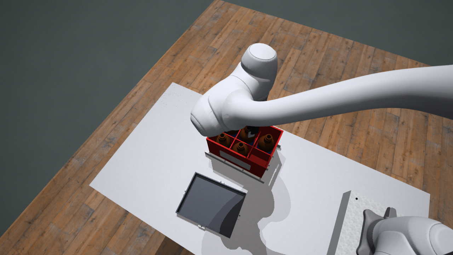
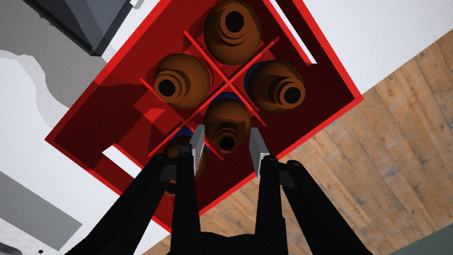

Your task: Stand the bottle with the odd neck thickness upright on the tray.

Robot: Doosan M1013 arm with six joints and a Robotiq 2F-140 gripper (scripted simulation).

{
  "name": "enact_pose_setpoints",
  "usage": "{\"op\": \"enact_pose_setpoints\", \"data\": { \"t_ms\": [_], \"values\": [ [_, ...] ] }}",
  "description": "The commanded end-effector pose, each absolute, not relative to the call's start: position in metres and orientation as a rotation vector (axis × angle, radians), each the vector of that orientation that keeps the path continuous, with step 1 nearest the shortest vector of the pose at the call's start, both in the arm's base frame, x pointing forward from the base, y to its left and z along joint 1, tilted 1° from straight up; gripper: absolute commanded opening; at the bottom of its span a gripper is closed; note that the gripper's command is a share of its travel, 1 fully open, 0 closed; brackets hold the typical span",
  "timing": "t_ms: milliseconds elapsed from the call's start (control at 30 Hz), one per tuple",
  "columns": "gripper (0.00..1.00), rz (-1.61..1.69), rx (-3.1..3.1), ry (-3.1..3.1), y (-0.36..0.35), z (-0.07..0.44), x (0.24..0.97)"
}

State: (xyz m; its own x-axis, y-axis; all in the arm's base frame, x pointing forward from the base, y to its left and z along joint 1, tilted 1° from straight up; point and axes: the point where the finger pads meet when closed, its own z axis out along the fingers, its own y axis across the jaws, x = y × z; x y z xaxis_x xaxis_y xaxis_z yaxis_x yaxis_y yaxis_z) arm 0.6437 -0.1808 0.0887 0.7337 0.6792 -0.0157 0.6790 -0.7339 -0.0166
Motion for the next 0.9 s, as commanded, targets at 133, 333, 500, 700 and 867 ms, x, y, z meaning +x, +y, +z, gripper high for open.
{"op": "enact_pose_setpoints", "data": {
  "t_ms": [133, 333, 500, 700, 867],
  "values": [
    [0.38, 0.032, -2.916, -1.142, -0.1807, 0.0888, 0.6437],
    [0.00, 0.032, -2.916, -1.142, -0.1807, 0.0888, 0.6437],
    [0.00, 0.032, -2.916, -1.142, -0.1807, 0.0888, 0.6437],
    [0.00, 0.032, -2.916, -1.142, -0.1807, 0.0888, 0.6437],
    [0.00, 0.032, -2.916, -1.142, -0.1807, 0.0888, 0.6437]
  ]
}}
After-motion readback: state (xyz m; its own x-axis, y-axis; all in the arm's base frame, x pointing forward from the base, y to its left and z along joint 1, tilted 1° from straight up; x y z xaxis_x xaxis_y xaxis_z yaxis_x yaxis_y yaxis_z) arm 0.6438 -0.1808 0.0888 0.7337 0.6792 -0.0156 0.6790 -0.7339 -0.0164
